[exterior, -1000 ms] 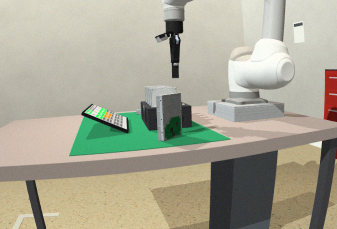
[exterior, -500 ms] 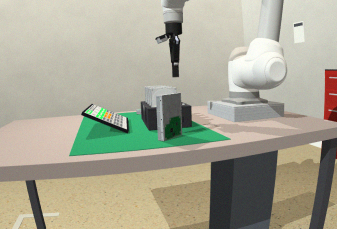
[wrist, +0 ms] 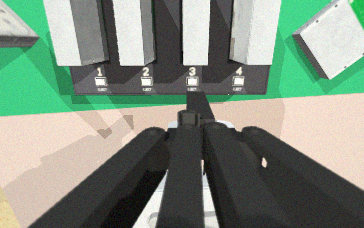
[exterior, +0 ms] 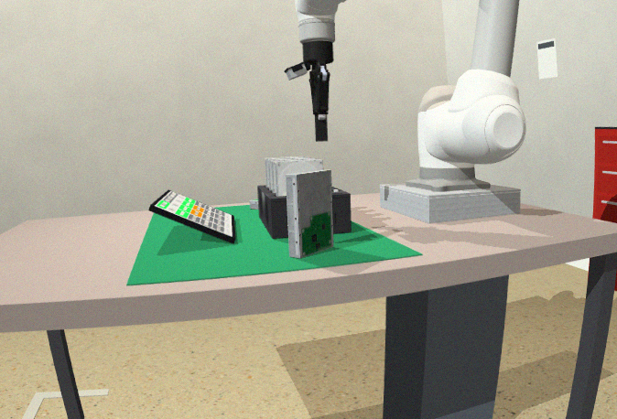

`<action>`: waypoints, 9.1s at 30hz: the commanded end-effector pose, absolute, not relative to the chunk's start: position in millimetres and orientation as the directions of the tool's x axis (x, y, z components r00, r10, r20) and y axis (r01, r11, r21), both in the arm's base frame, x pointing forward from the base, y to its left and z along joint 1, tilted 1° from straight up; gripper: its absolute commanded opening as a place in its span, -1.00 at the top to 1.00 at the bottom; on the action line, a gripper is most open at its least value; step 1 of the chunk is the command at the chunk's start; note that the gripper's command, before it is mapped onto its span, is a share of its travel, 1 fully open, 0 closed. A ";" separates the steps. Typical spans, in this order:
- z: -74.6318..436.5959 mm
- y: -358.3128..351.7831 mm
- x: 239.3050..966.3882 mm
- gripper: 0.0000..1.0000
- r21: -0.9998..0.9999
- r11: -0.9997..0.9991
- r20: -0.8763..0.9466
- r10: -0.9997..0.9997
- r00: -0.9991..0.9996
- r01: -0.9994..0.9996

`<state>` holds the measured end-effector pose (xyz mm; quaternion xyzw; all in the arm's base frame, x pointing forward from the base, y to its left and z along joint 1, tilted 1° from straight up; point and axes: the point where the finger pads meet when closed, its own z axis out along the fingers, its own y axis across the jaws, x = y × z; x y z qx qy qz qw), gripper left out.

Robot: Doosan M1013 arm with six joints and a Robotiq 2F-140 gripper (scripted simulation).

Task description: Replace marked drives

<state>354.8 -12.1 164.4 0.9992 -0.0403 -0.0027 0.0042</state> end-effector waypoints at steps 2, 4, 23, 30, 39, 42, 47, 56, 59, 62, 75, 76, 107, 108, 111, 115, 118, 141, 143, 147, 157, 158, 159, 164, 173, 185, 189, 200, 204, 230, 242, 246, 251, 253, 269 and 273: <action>164.7 -12.1 355.2 0.80 0.008 -0.997 -0.004 -0.081 0.997 -0.081; 164.7 -12.1 355.2 0.80 0.008 -0.997 -0.004 -0.081 0.997 -0.081; 146.6 -12.6 355.3 0.80 0.008 -0.997 -0.005 -0.080 0.997 -0.080; 126.7 -13.1 355.5 0.80 0.008 -0.997 -0.005 -0.080 0.997 -0.080; 104.2 -13.8 355.8 0.80 0.008 -0.997 -0.005 -0.080 0.997 -0.080; 95.1 -14.0 355.9 0.80 0.008 -0.997 -0.005 -0.080 0.997 -0.080; 82.1 -14.4 356.0 0.80 0.008 -0.997 -0.005 -0.080 0.997 -0.080; 69.7 -14.7 356.1 0.80 0.008 -0.997 -0.005 -0.080 0.997 -0.080; 66.6 -14.8 356.1 0.80 0.008 -0.997 -0.005 -0.080 0.997 -0.080; 64.6 -14.9 356.2 0.80 0.008 -0.997 -0.005 -0.080 0.997 -0.080; 63.5 -14.9 356.2 0.80 0.008 -0.997 -0.005 -0.080 0.997 -0.080; 63.5 -14.9 356.2 0.80 0.008 -0.997 -0.005 -0.080 0.997 -0.080; 58.2 -14.9 356.1 0.80 0.008 -0.997 -0.005 -0.080 0.997 -0.080; 57.8 -15.0 356.1 0.80 0.008 -0.997 -0.005 -0.080 0.997 -0.080; 56.6 -15.0 356.1 0.80 0.008 -0.997 -0.005 -0.080 0.997 -0.080; 55.5 -15.0 356.1 0.80 0.008 -0.997 -0.005 -0.080 0.997 -0.080; 55.0 -15.0 356.1 0.80 0.008 -0.997 -0.005 -0.080 0.997 -0.080; 54.9 -15.0 356.1 0.80 0.008 -0.997 -0.005 -0.080 0.997 -0.080; 55.2 -15.0 356.1 0.80 0.008 -0.997 -0.005 -0.080 0.997 -0.080; 56.7 -15.0 356.1 0.80 0.008 -0.997 -0.005 -0.080 0.997 -0.080; 59.4 -14.9 356.1 0.80 0.008 -0.997 -0.005 -0.080 0.997 -0.080; 59.5 -14.9 356.1 0.80 0.008 -0.997 -0.005 -0.080 0.997 -0.080; 59.5 -14.9 356.1 0.80 0.008 -0.997 -0.005 -0.080 0.997 -0.080; 60.5 -14.9 356.2 0.80 0.008 -0.997 -0.005 -0.080 0.997 -0.080; 70.6 -14.9 356.2 0.80 0.008 -0.997 -0.005 -0.080 0.997 -0.080; 115.4 -14.5 356.4 0.80 0.008 -0.997 -0.005 -0.080 0.997 -0.080; 124.3 -14.5 356.5 0.80 0.008 -0.997 -0.005 -0.080 0.997 -0.080; 159.8 -14.2 356.7 0.80 0.008 -0.997 -0.005 -0.080 0.997 -0.080; 164.0 -14.2 356.7 0.80 0.008 -0.997 -0.005 -0.080 0.997 -0.080; 165.6 -19.7 416.4 0.80 -0.009 -0.577 -0.007 -0.817 0.577 -0.817; 164.3 -21.4 436.2 0.80 -0.003 -0.010 -0.006 -1.000 0.010 -1.000; 164.3 -21.4 436.2 -0.78 0.005 0.078 0.007 -0.997 -0.078 -0.997; 164.3 -21.4 436.2 -0.78 0.005 0.078 0.007 -0.997 -0.078 -0.997; 164.3 -21.4 436.2 -0.78 0.005 0.078 0.007 -0.997 -0.078 -0.997; 164.3 -21.4 436.2 -0.78 0.005 0.078 0.007 -0.997 -0.078 -0.997; 164.3 -21.4 436.2 -0.78 0.005 0.078 0.007 -0.997 -0.078 -0.997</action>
